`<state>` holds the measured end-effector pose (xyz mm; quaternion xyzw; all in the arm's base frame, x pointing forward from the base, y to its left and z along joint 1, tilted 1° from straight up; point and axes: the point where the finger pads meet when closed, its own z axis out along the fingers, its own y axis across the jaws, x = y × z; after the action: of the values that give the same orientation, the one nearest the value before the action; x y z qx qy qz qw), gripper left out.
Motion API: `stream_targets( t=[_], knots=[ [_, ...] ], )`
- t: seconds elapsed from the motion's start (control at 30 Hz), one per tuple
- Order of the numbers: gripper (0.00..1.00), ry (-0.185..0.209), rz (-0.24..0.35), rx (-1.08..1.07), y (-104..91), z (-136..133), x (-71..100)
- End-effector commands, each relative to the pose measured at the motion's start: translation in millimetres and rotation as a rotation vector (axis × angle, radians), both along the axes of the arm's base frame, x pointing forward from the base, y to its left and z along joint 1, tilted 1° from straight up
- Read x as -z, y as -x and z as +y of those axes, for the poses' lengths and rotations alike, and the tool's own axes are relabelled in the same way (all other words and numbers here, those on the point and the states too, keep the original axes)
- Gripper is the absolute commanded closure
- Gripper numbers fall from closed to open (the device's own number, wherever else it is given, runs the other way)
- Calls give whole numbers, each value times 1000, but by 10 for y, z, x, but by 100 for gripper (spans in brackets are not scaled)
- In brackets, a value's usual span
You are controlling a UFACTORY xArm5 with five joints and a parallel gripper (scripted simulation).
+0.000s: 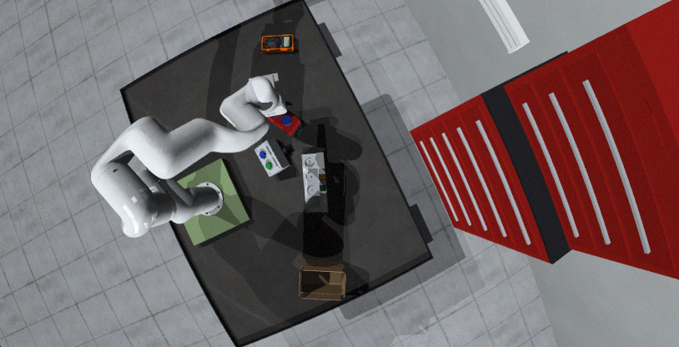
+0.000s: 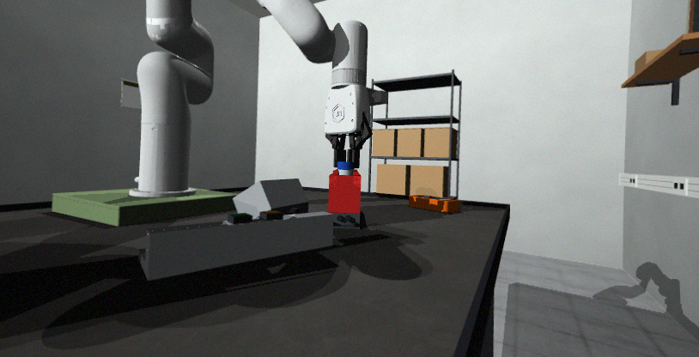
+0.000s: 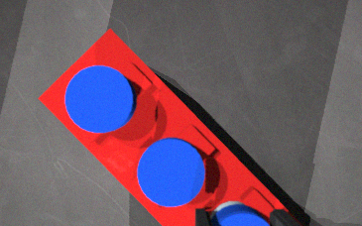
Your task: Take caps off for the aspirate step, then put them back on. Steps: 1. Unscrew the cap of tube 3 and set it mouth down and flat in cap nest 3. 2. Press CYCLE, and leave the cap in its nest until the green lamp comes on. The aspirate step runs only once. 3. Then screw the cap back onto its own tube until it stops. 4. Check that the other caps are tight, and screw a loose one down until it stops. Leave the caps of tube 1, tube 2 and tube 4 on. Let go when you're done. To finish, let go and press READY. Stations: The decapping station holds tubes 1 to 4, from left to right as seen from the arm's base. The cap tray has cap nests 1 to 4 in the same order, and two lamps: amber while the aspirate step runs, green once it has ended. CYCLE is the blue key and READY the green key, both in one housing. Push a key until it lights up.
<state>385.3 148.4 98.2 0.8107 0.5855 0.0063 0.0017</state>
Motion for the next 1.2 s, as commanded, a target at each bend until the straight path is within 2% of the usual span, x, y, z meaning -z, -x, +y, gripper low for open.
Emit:
stream_targets(
  t=[0.0, 0.23, 0.4, 0.47, 0.97, 1.03, 1.17],
  knots=[
    [100, 6, -6, 0, -9, 5, -9],
    [100, 6, -6, 0, -9, 5, -9],
    [100, 9, -6, -250, -9, 5, -11],
    [100, 9, -6, -250, -9, 5, -11],
    [100, 19, -7, -970, -9, 5, -15],
    [100, 19, -7, -970, -9, 5, -15],
    [100, 23, -7, -1190, -9, 5, -16]
  ],
)
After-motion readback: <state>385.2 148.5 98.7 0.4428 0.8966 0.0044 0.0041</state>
